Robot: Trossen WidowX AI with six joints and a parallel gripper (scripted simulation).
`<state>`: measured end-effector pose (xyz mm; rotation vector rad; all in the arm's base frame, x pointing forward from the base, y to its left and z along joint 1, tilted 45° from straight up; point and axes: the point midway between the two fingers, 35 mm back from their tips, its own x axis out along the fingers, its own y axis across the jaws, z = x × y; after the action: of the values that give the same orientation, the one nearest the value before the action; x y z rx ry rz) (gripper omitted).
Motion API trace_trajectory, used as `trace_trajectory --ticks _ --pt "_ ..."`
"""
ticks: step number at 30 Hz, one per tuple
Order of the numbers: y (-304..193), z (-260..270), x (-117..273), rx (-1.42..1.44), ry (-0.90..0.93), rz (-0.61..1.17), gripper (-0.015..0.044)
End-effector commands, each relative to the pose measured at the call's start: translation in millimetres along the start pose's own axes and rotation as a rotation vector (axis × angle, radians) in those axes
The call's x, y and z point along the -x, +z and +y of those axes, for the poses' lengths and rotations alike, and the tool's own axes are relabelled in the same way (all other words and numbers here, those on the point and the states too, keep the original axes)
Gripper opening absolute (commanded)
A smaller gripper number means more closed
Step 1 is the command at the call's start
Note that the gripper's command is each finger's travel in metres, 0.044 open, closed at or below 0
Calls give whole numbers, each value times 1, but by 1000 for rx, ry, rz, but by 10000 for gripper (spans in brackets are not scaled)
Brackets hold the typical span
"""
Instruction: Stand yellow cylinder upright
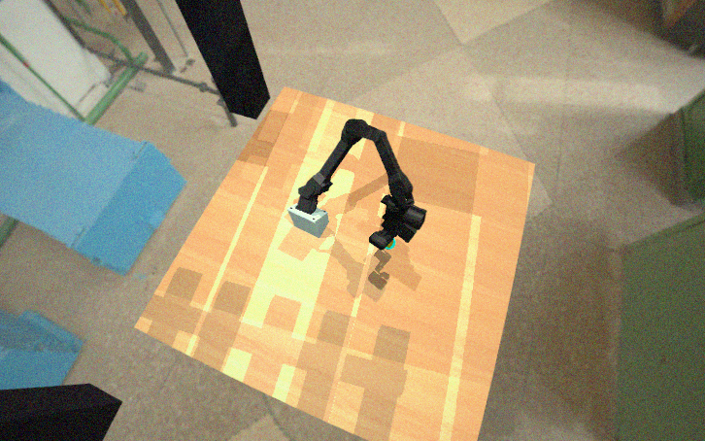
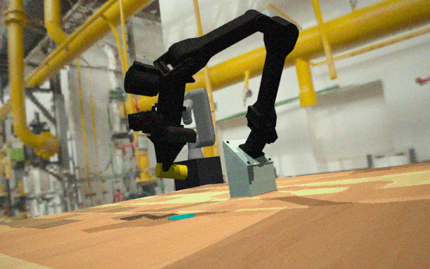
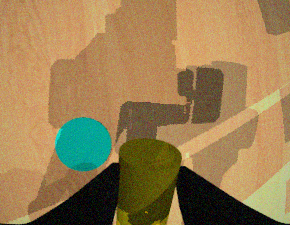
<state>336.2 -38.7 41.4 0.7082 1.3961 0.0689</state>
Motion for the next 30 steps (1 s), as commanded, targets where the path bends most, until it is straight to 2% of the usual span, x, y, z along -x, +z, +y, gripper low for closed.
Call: trace_trajectory --ticks 1,30 --pt "0 -1 -1 2 -17 -22 105" --pt "4 -4 -17 21 -112 -170 105"
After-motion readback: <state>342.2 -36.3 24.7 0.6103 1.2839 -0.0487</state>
